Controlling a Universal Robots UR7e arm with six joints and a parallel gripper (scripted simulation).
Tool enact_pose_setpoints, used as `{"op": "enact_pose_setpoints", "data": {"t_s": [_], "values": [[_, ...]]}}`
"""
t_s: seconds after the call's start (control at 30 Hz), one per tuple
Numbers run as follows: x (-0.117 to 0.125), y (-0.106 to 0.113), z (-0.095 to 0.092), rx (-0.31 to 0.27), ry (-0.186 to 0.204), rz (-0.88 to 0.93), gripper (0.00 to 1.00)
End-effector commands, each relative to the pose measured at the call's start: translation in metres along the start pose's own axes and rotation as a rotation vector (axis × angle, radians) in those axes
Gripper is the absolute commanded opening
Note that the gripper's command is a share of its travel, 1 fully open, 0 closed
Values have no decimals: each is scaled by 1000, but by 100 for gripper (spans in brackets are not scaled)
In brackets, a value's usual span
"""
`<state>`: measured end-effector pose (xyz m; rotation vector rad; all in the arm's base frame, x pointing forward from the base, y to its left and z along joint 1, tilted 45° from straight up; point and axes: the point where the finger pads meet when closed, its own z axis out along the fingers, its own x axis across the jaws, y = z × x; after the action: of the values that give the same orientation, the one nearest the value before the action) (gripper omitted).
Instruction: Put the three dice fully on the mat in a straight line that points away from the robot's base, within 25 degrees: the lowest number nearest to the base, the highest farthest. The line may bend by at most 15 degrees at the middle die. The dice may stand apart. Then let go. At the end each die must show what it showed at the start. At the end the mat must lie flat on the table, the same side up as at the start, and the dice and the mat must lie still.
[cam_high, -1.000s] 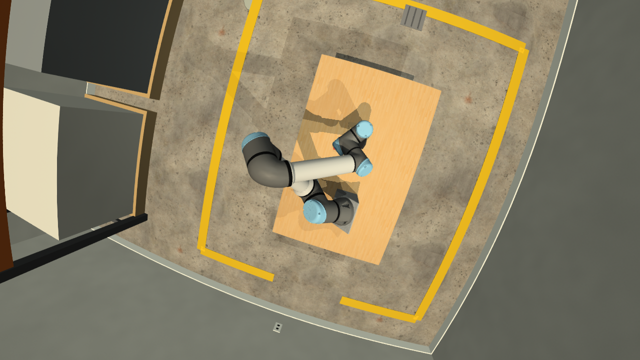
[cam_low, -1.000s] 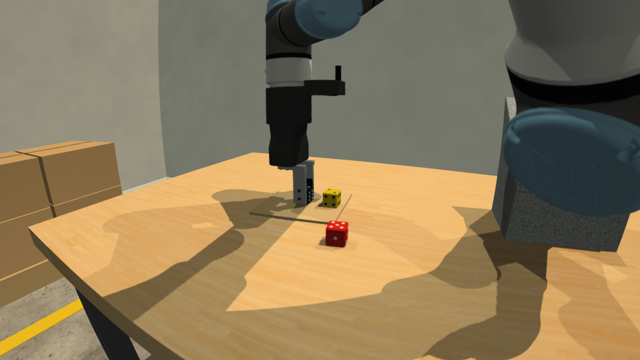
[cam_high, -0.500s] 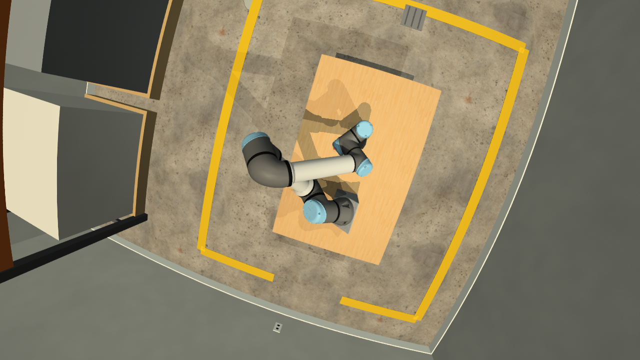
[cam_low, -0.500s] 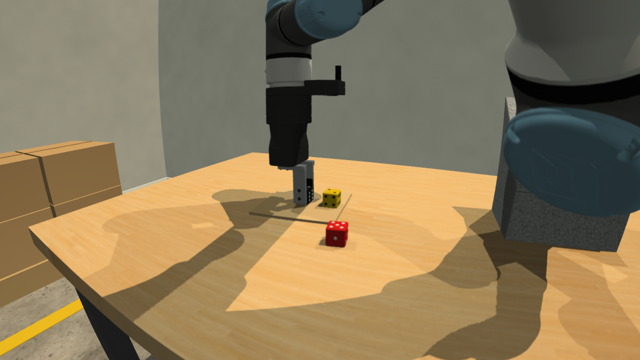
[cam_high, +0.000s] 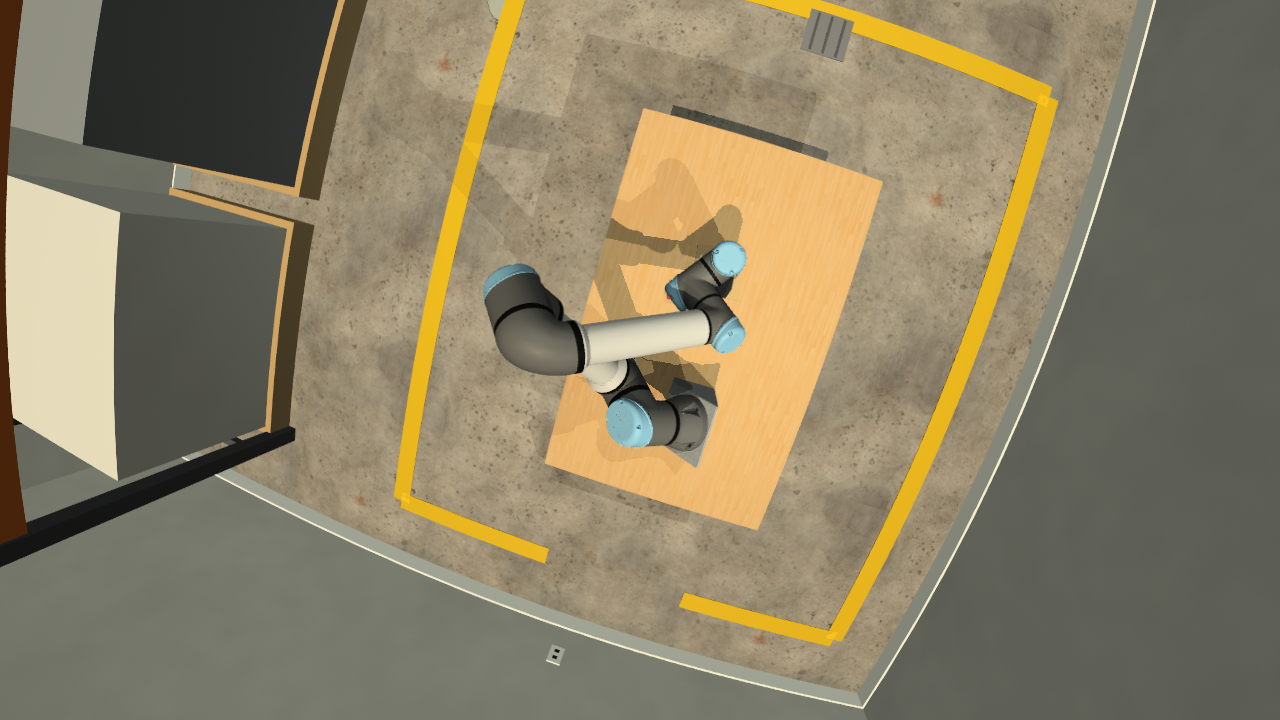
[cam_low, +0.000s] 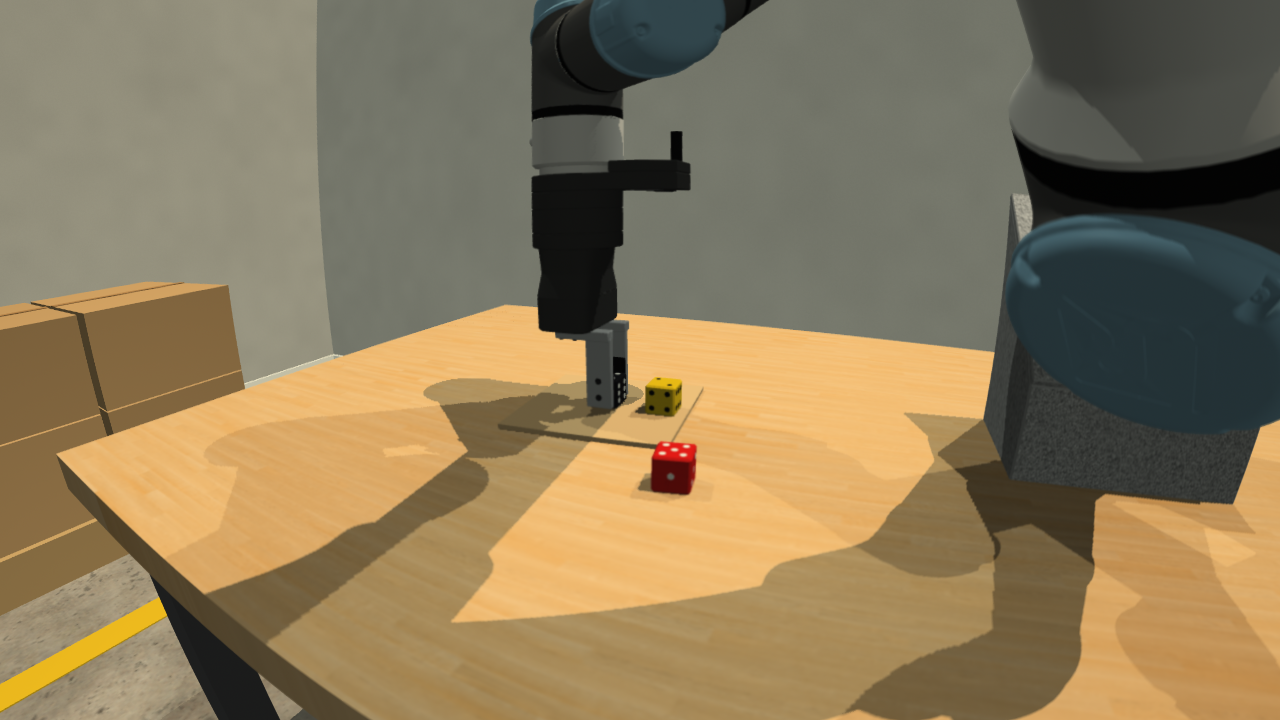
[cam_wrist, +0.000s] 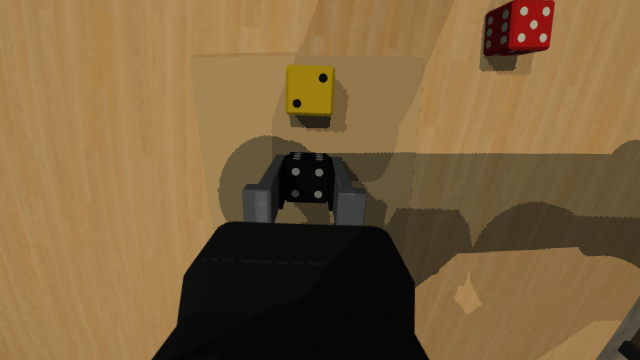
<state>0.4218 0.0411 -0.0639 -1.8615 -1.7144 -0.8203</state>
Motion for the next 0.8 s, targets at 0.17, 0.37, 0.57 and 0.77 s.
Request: {"op": "enact_pose_setpoints", "data": {"t_s": [0.17, 0.37, 0.57, 0.77], "values": [[0, -1, 1, 2, 2, 1, 67], [0, -1, 1, 2, 2, 1, 73], [0, -1, 1, 2, 2, 1, 79], [0, -1, 1, 1, 2, 1, 79]]}}
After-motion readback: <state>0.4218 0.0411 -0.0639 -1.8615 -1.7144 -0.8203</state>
